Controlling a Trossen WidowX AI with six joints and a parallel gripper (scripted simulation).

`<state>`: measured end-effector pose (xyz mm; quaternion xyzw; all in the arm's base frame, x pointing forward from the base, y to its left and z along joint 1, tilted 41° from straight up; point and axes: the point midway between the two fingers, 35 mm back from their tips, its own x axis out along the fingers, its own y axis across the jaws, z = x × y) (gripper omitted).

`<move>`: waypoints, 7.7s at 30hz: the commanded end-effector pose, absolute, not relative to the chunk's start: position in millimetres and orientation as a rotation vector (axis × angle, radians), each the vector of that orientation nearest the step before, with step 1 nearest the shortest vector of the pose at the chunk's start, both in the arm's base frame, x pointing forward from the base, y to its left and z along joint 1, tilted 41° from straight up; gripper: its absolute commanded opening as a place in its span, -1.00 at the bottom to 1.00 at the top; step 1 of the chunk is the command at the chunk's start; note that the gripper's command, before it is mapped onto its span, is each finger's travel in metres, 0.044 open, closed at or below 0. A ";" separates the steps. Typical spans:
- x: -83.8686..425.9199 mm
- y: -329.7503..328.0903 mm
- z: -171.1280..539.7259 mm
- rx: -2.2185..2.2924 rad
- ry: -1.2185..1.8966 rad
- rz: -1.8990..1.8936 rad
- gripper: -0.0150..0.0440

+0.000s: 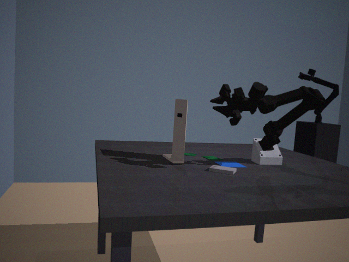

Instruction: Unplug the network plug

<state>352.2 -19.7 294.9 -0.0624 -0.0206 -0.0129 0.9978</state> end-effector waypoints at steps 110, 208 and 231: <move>391.0 -162.5 85.3 -0.856 0.173 -0.197 -0.37; 333.8 -160.9 78.6 -0.856 0.186 -0.189 -0.49; 320.8 -171.5 87.9 -0.852 0.192 -0.189 -0.49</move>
